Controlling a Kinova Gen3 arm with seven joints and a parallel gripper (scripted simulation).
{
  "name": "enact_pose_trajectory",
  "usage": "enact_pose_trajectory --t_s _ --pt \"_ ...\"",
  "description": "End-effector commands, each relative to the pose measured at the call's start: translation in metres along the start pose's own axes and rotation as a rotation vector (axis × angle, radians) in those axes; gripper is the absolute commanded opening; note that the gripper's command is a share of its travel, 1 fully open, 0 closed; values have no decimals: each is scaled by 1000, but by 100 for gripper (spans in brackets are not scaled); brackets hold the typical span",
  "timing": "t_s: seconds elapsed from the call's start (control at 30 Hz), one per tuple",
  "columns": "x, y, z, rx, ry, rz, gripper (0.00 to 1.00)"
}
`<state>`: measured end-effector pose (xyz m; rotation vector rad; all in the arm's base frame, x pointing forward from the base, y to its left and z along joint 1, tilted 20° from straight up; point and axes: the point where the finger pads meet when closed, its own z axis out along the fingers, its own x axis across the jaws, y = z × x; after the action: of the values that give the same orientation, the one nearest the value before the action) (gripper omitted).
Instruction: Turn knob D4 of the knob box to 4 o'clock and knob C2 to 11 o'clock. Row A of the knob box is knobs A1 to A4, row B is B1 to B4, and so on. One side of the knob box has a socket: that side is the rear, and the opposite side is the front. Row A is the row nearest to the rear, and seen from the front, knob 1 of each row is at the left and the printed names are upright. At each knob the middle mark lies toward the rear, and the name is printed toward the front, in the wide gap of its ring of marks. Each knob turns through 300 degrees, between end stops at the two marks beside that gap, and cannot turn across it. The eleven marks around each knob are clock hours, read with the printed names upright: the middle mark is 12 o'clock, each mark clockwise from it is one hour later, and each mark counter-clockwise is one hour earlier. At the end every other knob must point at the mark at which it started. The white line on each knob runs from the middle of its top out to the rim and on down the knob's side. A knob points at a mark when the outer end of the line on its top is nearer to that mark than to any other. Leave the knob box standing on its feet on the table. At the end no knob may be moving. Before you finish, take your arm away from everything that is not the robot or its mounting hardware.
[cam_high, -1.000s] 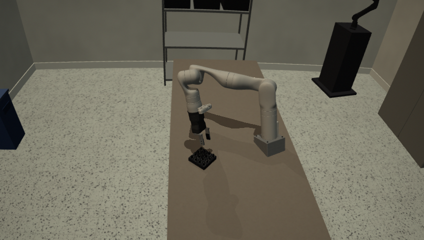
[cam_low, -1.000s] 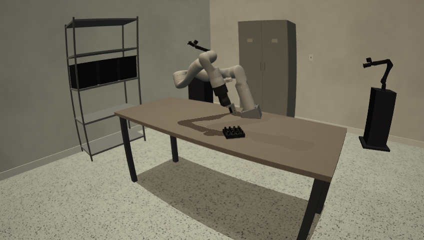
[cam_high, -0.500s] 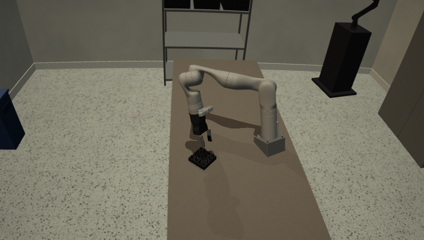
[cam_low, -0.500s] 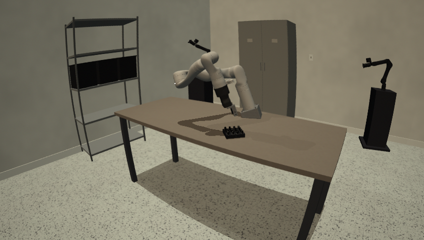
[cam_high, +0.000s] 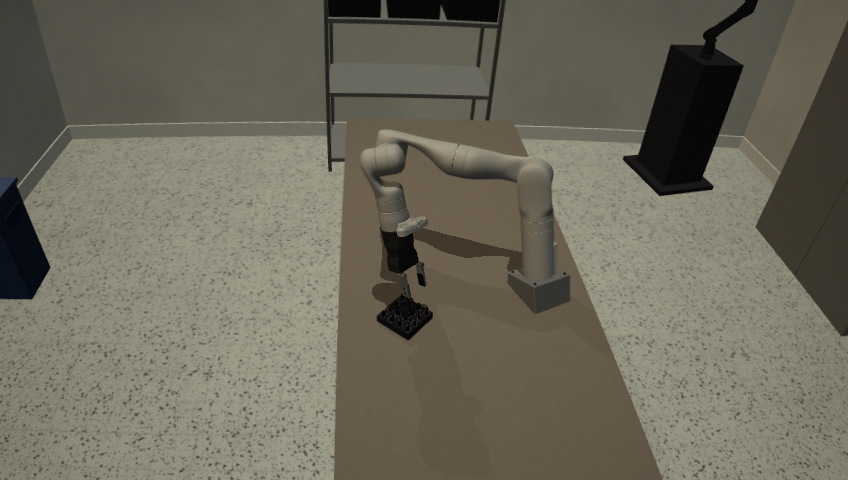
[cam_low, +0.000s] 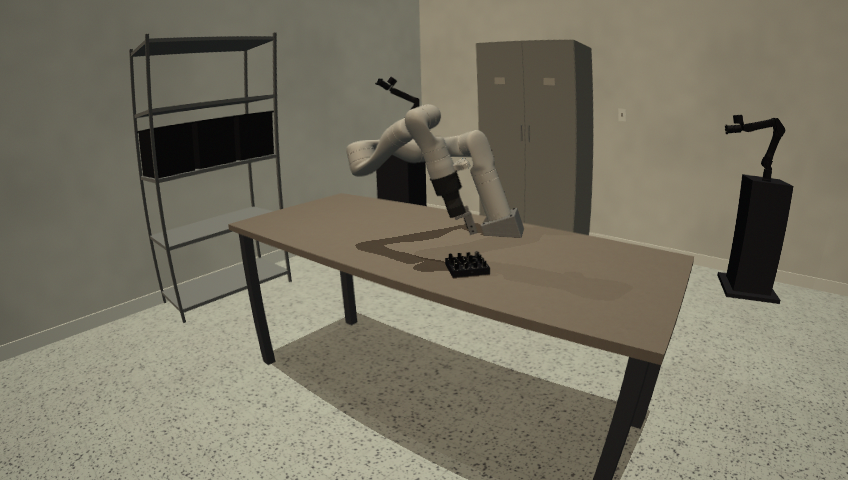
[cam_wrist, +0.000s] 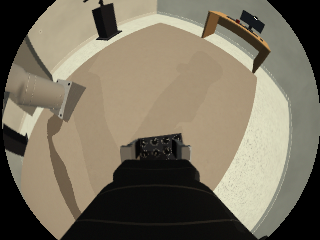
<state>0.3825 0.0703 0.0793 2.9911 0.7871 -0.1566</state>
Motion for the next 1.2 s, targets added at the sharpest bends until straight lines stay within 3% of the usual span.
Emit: enact_pose_trajectory --t_s 0.0,1.17 --pt "0 -1 0 -4 0 4 100" --pt "-2 -7 15 -32 -11 212 100"
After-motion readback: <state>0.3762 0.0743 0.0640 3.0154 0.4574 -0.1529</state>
